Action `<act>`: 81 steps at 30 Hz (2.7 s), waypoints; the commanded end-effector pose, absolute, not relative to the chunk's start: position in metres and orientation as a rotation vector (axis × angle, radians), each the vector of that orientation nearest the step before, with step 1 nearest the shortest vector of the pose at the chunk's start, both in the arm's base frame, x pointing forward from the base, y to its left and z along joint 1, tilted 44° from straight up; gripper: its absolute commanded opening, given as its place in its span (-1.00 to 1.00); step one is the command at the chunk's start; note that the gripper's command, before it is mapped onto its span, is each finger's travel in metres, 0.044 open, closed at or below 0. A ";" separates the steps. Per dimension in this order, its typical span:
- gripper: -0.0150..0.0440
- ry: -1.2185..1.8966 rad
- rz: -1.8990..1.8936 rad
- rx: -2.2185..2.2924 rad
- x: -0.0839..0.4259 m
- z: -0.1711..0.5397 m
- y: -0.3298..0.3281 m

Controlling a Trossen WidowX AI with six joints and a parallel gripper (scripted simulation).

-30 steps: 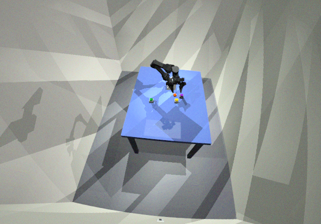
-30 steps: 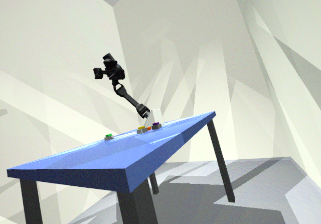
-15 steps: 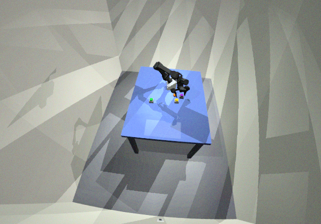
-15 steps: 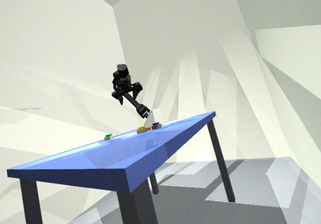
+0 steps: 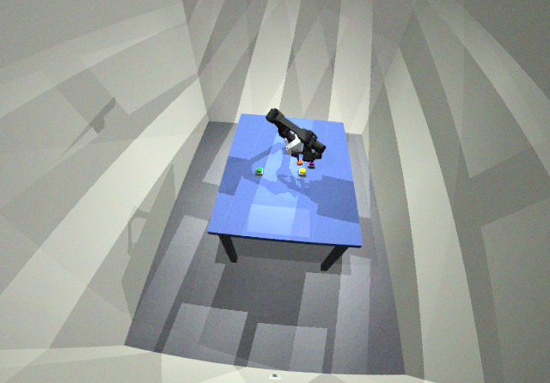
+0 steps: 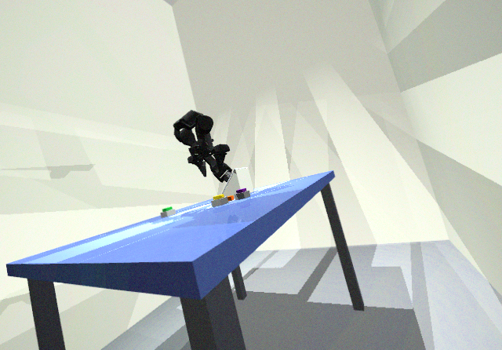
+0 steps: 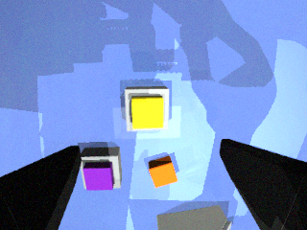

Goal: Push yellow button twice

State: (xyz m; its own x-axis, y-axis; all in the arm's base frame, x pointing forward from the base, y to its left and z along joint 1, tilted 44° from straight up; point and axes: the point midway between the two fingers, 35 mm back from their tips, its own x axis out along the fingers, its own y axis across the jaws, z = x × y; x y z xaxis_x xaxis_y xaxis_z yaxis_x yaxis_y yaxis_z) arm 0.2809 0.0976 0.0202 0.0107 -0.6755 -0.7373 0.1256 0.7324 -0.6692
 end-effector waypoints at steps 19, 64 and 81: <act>-0.42 1.443 -0.681 -0.482 0.277 -0.024 0.055; -0.42 1.442 -0.682 -0.483 0.277 -0.048 0.032; -0.42 1.443 -0.681 -0.482 0.278 -0.032 0.047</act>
State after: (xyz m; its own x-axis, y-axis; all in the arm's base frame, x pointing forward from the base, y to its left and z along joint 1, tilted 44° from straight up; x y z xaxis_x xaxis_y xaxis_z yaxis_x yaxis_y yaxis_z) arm 0.2791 0.0509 -0.0286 0.0007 -0.6798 -0.7334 0.1385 0.7264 -0.6731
